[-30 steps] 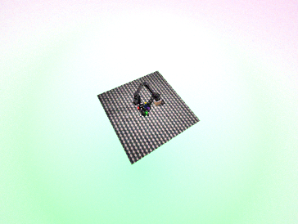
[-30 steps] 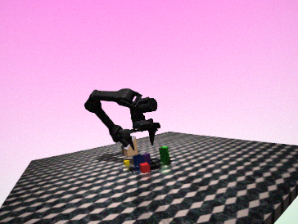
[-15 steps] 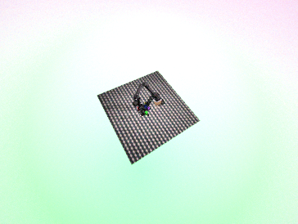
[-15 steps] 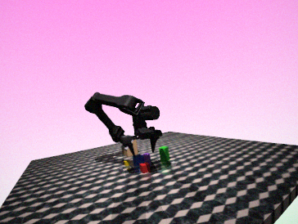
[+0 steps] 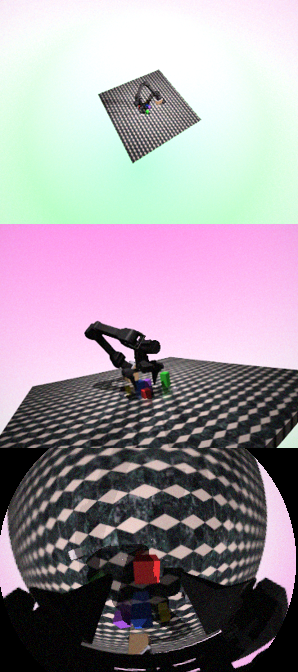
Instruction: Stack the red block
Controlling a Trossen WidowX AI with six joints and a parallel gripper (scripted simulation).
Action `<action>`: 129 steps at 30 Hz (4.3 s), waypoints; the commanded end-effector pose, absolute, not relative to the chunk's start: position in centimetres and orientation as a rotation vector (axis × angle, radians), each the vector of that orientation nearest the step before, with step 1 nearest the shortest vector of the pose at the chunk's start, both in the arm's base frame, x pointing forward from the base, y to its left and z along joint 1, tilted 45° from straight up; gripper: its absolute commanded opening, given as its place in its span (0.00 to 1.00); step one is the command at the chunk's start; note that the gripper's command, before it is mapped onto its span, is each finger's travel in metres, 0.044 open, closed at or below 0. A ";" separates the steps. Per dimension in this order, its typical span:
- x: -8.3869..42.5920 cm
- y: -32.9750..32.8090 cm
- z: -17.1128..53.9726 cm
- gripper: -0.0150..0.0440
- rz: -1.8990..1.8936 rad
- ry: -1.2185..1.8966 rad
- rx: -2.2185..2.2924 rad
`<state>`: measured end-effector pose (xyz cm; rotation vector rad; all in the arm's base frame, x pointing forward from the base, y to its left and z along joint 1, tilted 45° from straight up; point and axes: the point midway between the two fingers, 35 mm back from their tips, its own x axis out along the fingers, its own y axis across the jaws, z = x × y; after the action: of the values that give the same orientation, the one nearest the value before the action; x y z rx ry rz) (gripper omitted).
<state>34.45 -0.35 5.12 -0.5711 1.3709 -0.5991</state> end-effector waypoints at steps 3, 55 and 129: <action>34.4 -1.2 4.3 1.00 -0.599 1.377 -0.581; 34.6 -3.3 2.3 0.44 -0.603 1.375 -0.574; 27.3 13.5 -1.5 0.25 -0.591 1.382 -0.574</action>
<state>27.32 14.01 -0.97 -0.5646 1.3806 -0.5931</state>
